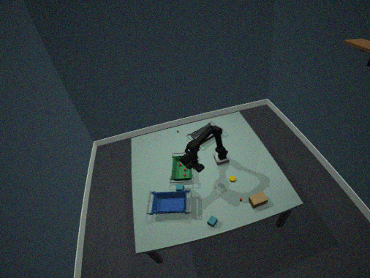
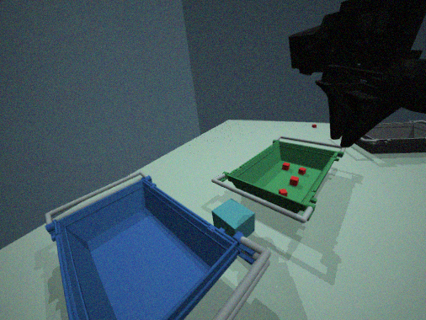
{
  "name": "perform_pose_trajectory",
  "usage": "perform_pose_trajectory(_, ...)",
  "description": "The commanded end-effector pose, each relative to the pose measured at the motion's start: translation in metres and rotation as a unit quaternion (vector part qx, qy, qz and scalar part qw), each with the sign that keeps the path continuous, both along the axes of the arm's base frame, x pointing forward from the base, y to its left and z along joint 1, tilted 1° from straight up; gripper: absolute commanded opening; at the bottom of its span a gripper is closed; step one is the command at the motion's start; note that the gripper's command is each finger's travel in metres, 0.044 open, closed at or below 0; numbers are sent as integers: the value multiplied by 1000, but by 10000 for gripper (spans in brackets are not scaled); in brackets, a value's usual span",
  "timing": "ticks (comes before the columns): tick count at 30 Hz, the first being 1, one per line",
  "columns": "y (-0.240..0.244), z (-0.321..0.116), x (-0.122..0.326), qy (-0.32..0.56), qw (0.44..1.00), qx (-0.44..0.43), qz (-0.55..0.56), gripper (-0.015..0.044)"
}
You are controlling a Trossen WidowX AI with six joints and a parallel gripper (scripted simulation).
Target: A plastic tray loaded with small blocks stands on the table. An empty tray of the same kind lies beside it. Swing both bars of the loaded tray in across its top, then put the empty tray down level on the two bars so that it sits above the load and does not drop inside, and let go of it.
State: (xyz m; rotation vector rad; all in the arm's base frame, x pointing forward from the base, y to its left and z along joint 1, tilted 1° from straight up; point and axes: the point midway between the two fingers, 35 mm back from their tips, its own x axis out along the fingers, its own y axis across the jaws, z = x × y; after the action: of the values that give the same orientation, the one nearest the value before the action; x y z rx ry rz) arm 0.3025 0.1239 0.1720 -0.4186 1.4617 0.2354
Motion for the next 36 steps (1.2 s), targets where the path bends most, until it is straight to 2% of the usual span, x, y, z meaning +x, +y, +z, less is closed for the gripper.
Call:
perform_pose_trajectory(1, 7, -13, 49, 32, 925, -7, 378, 87)
perform_pose_trajectory(7, 7, -26, 69, 45, 844, -15, 534, 87)
perform_pose_trajectory(13, 5, -40, 86, 53, 736, -21, 675, 87)
perform_pose_trajectory(19, 3, -54, 103, 55, 605, -26, 794, 87)
perform_pose_trajectory(28, 0, -72, 123, 48, 378, -35, 924, 87)
perform_pose_trajectory(36, 0, -73, 123, 48, 368, -35, 928, 87)
